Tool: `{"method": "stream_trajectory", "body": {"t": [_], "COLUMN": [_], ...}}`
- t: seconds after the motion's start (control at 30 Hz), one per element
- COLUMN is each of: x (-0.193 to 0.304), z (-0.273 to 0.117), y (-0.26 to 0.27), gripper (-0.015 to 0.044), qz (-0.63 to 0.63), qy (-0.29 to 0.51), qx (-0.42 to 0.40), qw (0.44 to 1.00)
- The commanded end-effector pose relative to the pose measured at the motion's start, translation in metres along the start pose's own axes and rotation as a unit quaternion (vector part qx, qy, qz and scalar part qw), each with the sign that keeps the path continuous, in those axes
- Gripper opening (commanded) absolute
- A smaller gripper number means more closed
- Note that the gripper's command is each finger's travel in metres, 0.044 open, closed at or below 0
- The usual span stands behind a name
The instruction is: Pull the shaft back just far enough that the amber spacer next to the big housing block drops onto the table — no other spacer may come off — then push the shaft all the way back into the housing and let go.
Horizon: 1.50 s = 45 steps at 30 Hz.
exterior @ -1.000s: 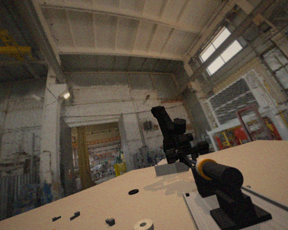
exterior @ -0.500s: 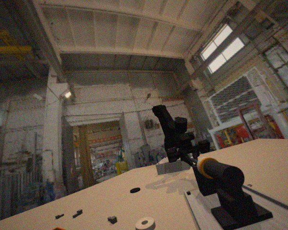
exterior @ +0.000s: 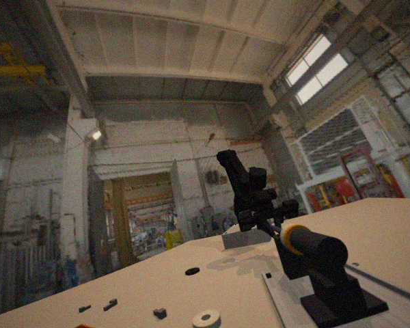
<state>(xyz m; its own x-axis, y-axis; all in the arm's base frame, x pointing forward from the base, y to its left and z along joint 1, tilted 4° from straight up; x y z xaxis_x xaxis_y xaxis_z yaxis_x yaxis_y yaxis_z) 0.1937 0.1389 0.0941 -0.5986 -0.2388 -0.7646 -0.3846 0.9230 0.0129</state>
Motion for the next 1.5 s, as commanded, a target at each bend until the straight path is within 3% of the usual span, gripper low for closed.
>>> {"method": "stream_trajectory", "body": {"t": [0.0, 1.47], "x": [0.0006, 0.0046], "z": [-0.0005, -0.0045], "y": [-0.0003, -0.0004], "gripper": [0.0, 0.0], "qz": [0.002, 0.002], "qy": [0.0, 0.0], "qx": [0.002, 0.002], "qw": [1.0, 1.0]}}
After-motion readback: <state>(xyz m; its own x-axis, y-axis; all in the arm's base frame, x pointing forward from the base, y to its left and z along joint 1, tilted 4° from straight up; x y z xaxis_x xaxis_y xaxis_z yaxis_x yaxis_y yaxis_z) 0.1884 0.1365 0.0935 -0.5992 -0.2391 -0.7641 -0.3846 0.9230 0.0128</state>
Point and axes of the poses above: the point midway between the two fingers, 35 mm back from their tips, its own z axis out along the fingers, its own y axis across the jaws, x = y × z, the point moved 9 cm from there along -z, back along the fingers, and after that the axes turned 2 degrees about z, right-handed, at the moved point
